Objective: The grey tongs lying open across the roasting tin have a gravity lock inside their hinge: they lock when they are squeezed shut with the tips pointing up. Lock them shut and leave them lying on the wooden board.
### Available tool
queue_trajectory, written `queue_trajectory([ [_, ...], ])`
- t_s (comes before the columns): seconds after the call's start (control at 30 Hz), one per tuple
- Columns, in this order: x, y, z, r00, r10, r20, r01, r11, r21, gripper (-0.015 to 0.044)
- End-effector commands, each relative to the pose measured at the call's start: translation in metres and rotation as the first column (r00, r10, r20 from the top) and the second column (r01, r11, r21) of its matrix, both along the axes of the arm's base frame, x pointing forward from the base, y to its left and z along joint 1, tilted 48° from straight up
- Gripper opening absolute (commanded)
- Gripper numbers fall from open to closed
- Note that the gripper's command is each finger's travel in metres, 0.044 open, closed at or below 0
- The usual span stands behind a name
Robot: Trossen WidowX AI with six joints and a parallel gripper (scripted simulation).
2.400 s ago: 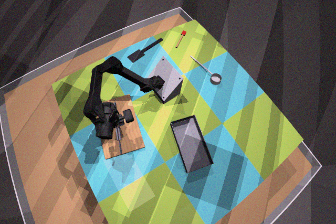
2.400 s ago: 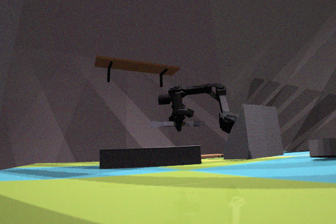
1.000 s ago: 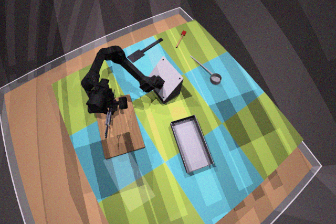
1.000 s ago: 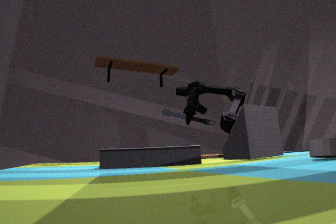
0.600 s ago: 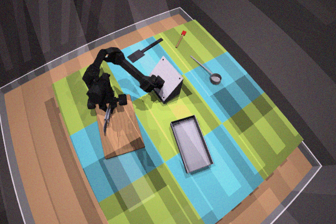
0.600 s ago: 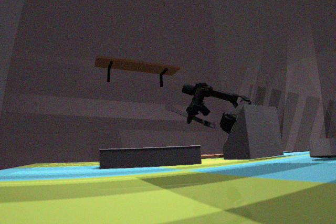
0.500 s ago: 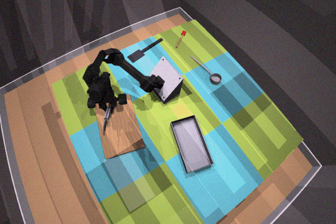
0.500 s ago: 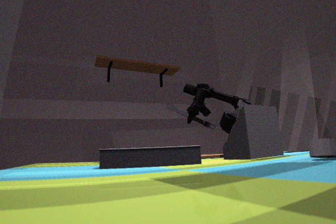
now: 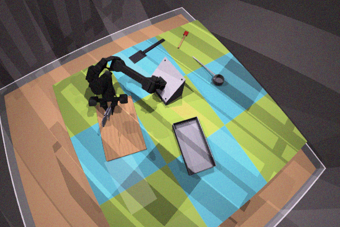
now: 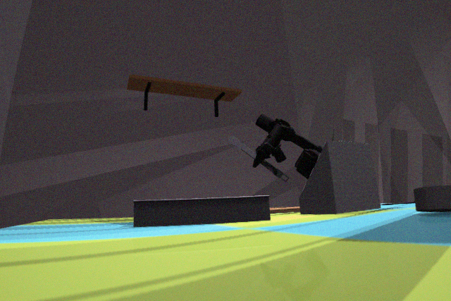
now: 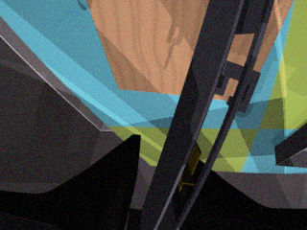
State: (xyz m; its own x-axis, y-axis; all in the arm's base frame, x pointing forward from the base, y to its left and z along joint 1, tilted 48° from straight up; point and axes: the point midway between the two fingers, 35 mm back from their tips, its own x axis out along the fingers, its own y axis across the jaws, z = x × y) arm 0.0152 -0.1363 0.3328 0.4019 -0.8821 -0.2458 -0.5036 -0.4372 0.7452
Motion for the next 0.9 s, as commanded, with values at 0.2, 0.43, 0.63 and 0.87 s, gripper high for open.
queue_trajectory([
  [0.2,-0.002,-0.008,-0.007,0.992,0.085,0.091,-0.081,0.996,-0.047,-0.0150],
  [0.43,-0.001,-0.016,-0.014,0.978,0.141,0.154,-0.131,0.989,-0.071,-0.0150],
  [0.63,0.001,-0.022,-0.020,0.962,0.183,0.204,-0.169,0.982,-0.085,-0.0150],
  [0.87,0.002,-0.024,-0.022,0.955,0.197,0.222,-0.181,0.979,-0.089,-0.0150],
])
